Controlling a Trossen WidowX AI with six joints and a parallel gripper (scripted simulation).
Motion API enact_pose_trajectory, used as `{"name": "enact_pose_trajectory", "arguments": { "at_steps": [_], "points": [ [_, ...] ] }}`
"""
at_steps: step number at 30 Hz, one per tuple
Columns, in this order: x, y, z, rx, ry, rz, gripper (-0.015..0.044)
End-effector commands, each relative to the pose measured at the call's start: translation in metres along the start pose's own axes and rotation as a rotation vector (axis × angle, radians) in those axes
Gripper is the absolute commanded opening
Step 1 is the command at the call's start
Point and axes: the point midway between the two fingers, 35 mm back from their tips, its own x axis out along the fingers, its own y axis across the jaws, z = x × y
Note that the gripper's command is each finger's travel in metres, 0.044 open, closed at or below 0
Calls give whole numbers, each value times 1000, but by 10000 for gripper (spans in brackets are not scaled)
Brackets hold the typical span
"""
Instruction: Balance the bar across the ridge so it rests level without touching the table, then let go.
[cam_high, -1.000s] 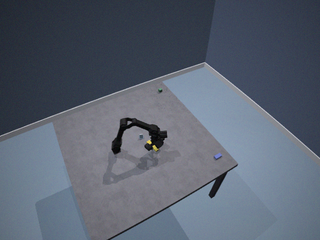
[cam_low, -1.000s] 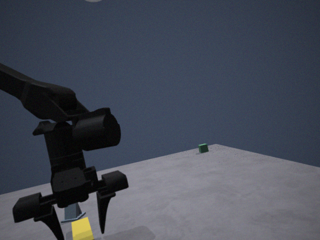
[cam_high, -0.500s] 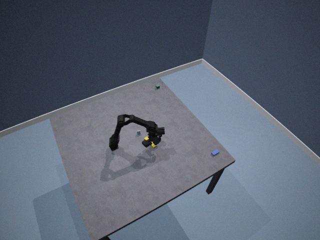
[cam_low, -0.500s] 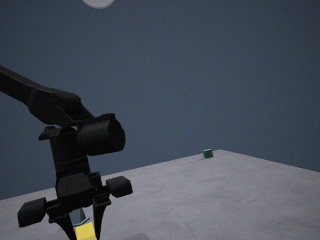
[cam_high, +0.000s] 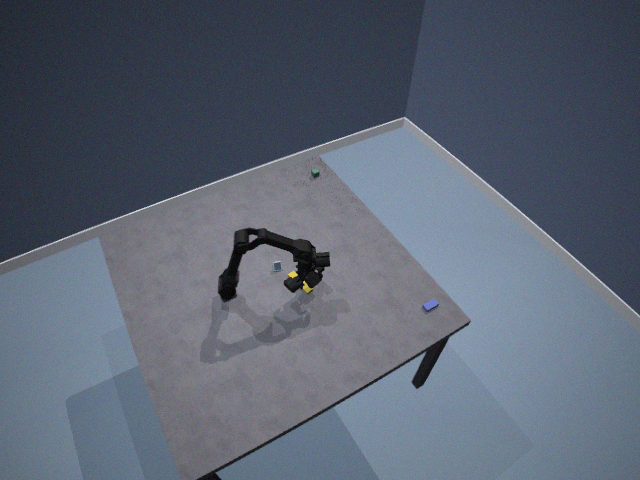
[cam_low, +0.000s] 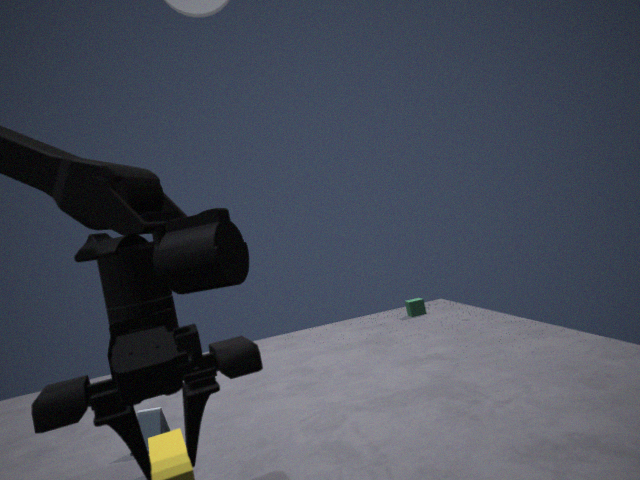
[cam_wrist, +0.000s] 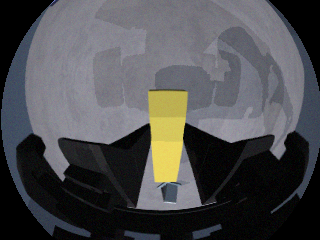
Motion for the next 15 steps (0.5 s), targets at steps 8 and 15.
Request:
{"name": "enact_pose_trajectory", "arguments": {
  "at_steps": [8, 15],
  "points": [
    [-30, 3, 3, 2, -11, 9, 0],
    [-48, 2, 2, 2, -12, 9, 0]
  ]
}}
